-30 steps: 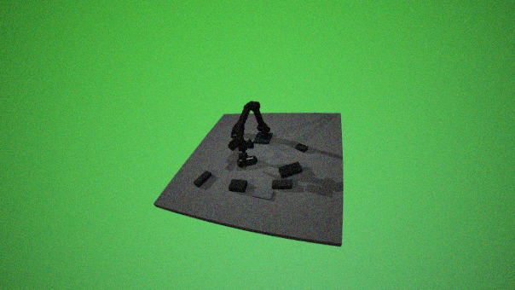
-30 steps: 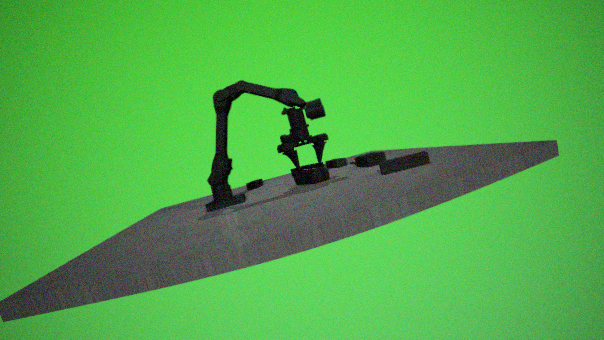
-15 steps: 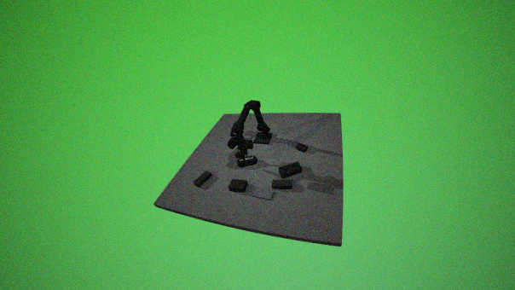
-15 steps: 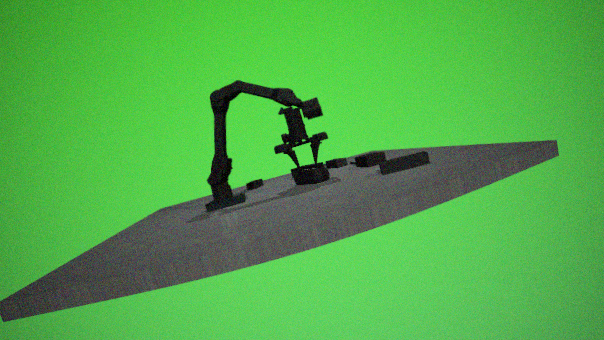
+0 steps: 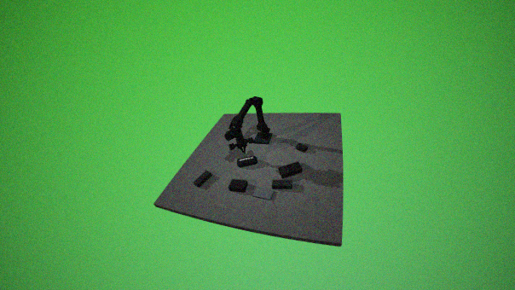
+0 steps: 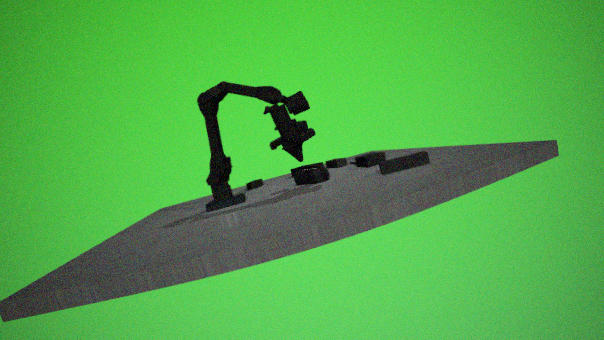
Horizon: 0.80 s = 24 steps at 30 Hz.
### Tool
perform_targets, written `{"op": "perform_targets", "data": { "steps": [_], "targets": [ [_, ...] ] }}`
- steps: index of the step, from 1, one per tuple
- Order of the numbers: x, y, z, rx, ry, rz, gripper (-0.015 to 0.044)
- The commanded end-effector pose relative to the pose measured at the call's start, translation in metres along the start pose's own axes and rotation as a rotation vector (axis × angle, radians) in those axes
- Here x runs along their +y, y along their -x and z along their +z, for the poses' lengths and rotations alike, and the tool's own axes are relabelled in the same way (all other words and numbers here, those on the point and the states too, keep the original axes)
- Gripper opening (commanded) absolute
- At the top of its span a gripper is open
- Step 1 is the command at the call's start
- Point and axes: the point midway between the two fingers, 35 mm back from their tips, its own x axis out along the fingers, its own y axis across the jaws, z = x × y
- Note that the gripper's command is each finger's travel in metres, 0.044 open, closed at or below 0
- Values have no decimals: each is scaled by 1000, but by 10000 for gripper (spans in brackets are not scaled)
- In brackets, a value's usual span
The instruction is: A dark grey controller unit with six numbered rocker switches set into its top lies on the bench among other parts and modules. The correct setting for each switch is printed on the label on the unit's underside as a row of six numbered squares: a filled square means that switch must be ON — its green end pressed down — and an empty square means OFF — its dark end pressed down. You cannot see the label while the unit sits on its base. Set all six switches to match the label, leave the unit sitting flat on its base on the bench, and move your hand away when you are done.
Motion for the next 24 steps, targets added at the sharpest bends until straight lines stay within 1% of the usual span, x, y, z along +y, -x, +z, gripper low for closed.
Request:
{"op": "perform_targets", "data": {
  "steps": [1,20,22,24],
  "targets": [
    [3,7,-4,-47,-189,-3,0],
    [3,7,-4,-47,-189,-3,0],
    [3,7,-3,-44,-176,-3,53],
    [-2,7,-1,-24,-68,-5,105]
  ]
}}
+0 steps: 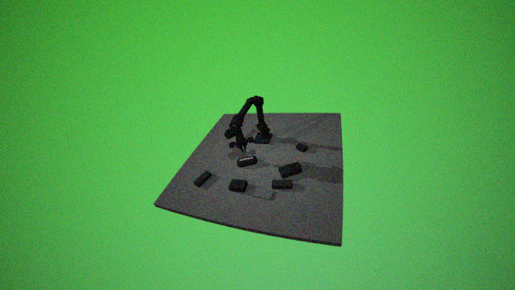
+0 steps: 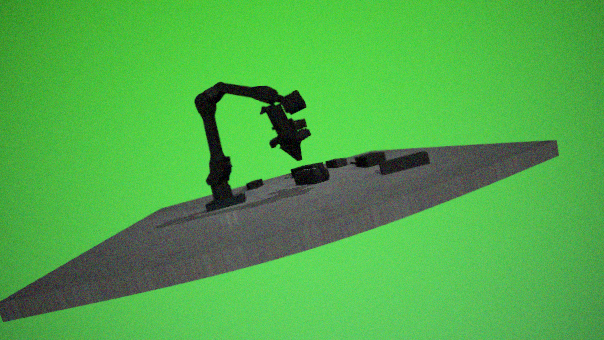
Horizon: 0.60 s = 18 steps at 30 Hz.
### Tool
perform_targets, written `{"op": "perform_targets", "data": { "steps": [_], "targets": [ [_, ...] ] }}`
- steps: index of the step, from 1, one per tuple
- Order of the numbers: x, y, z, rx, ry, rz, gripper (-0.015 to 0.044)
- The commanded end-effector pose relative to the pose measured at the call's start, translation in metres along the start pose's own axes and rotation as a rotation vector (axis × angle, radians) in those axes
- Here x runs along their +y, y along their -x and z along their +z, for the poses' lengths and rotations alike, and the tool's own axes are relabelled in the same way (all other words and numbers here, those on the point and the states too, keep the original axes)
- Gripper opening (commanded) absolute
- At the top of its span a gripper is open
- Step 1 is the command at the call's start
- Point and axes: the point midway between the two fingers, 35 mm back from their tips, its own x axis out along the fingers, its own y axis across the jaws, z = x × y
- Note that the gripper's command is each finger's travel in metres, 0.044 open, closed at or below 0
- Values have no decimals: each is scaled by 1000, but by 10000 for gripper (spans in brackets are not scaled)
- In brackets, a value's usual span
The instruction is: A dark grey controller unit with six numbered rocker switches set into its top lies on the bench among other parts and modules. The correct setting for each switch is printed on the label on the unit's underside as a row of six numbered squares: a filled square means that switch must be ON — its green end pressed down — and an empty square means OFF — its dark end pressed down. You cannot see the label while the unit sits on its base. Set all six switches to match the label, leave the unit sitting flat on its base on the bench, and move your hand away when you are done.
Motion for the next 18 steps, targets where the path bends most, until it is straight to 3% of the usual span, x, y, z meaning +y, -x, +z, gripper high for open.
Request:
{"op": "perform_targets", "data": {
  "steps": [1,13,18],
  "targets": [
    [-7,0,6,29,167,-4,131],
    [-40,-7,29,205,1179,94,440],
    [-51,-11,36,252,1540,175,440]
  ]
}}
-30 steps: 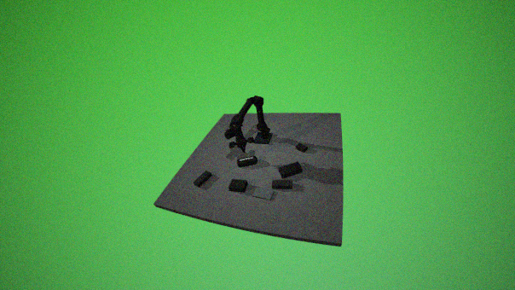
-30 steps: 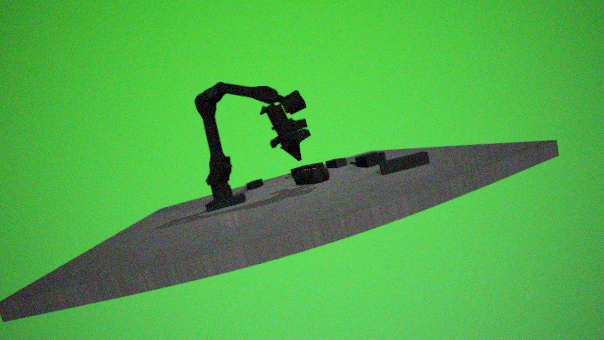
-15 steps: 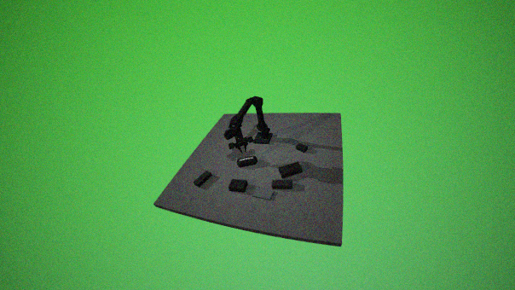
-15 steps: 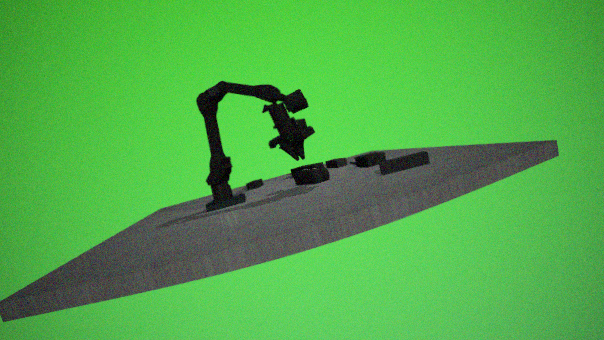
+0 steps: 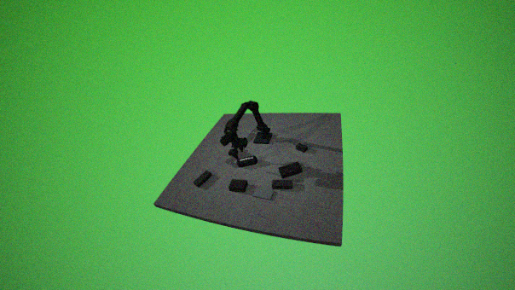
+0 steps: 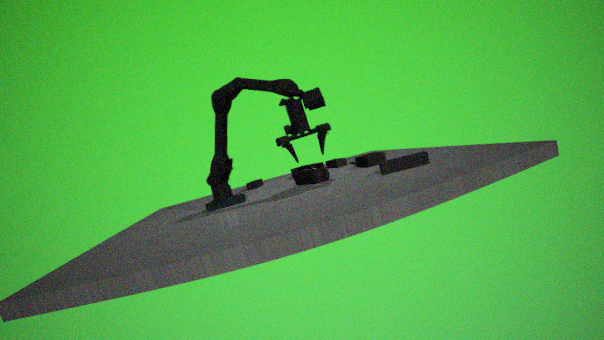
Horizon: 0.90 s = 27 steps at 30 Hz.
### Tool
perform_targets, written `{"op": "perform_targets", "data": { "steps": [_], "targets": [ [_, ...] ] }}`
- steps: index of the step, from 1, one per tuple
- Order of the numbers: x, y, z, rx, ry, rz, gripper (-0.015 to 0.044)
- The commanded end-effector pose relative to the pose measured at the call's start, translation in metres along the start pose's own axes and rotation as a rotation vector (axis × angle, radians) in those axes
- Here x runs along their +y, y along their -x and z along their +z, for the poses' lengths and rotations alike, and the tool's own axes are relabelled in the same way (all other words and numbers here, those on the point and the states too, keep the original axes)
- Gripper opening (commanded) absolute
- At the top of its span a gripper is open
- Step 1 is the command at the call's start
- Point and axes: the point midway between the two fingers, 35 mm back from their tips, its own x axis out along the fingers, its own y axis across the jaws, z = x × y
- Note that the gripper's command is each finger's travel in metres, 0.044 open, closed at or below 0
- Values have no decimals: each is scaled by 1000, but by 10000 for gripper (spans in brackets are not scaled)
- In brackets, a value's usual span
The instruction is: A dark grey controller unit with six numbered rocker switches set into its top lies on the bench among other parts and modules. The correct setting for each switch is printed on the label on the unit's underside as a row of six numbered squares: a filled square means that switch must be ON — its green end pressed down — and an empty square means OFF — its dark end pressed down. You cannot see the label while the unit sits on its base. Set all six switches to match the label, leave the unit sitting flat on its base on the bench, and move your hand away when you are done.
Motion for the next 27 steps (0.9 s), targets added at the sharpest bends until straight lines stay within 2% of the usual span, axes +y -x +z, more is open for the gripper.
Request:
{"op": "perform_targets", "data": {
  "steps": [1,12,27],
  "targets": [
    [-17,-3,-9,38,407,68,440],
    [-17,-4,-9,38,407,68,440],
    [-17,-28,-11,38,408,67,440]
  ]
}}
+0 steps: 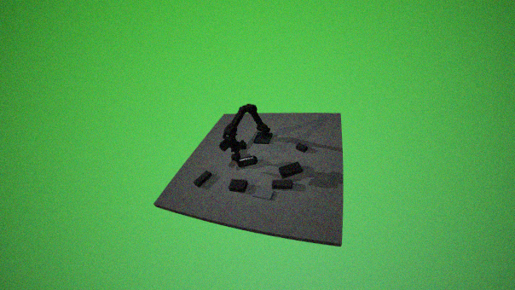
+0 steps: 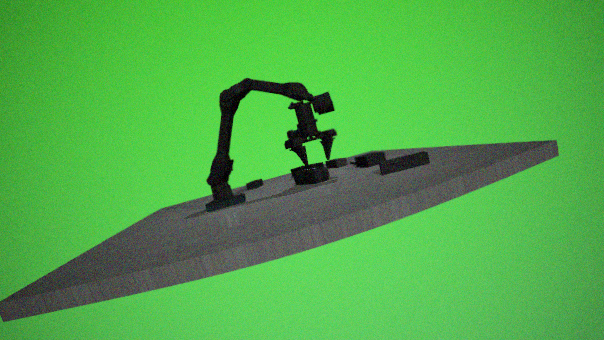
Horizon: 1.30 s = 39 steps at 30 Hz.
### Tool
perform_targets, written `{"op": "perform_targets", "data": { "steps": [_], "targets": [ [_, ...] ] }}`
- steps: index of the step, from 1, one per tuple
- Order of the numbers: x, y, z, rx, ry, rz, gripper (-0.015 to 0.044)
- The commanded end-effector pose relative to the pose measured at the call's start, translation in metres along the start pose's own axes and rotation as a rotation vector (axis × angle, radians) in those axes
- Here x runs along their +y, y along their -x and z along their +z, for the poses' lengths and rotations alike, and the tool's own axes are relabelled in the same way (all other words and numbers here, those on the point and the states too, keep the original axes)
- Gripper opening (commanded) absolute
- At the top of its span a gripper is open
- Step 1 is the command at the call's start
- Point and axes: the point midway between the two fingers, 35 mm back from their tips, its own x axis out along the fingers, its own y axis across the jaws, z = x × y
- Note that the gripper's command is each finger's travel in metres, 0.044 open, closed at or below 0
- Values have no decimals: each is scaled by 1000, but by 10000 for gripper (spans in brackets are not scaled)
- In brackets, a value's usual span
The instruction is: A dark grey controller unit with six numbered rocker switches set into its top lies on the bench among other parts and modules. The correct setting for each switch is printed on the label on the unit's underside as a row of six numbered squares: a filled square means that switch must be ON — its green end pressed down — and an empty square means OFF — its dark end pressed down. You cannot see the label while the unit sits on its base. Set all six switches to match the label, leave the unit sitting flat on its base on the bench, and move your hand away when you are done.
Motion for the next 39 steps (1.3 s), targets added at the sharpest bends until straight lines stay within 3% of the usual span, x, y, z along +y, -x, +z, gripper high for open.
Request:
{"op": "perform_targets", "data": {
  "steps": [1,23,26,31,39],
  "targets": [
    [2,-9,0,-3,2,12,440],
    [4,-43,2,-3,2,10,440],
    [4,-43,2,-3,2,10,361],
    [4,-43,2,-3,2,10,328],
    [4,-43,2,-3,2,10,327]
  ]
}}
